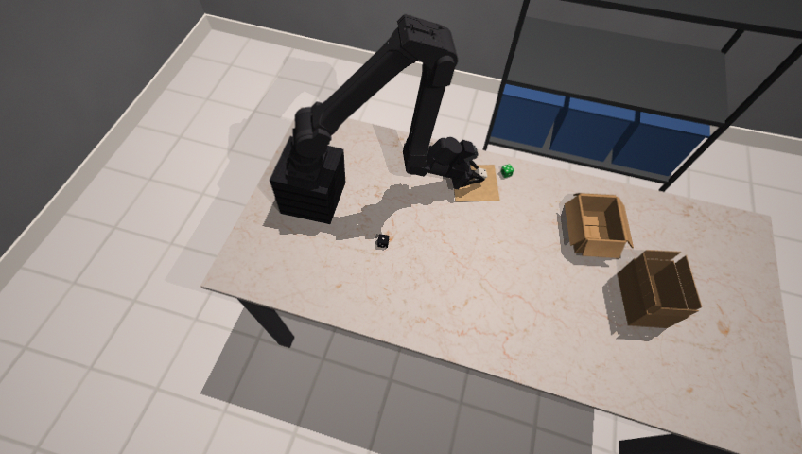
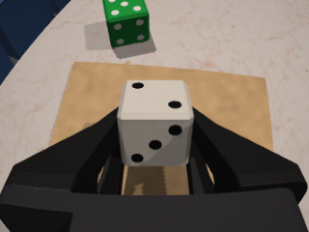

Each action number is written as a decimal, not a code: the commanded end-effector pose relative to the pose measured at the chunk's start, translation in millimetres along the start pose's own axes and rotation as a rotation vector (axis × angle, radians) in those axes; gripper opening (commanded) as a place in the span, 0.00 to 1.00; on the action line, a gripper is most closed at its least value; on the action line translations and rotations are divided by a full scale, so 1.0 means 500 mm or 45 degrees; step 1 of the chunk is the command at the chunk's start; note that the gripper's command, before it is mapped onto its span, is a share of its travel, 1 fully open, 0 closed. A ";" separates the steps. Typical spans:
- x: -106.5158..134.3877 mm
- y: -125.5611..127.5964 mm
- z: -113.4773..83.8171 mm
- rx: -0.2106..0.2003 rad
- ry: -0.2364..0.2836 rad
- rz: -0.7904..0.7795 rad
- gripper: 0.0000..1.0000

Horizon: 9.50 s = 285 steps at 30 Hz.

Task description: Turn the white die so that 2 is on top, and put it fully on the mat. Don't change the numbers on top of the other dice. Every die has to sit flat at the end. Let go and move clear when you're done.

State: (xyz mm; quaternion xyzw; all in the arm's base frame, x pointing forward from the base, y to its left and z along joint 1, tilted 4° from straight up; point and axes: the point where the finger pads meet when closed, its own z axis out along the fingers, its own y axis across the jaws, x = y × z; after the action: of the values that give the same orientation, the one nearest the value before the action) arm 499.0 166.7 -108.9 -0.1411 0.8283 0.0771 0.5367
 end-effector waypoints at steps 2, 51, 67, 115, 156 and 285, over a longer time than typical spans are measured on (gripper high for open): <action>0.000 -0.015 0.010 0.012 -0.025 -0.003 0.26; 0.030 -0.015 0.023 0.012 -0.021 -0.003 0.26; 0.030 -0.015 0.023 0.012 -0.021 -0.003 0.26; 0.030 -0.015 0.023 0.012 -0.023 -0.003 0.26; 0.032 -0.015 0.023 0.012 -0.017 -0.003 0.45; -0.190 0.009 -0.072 -0.001 1.288 0.002 0.45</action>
State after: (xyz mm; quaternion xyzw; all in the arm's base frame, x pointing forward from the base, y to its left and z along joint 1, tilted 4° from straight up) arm 491.8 163.2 -9.2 -0.1588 0.9816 0.0049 0.1055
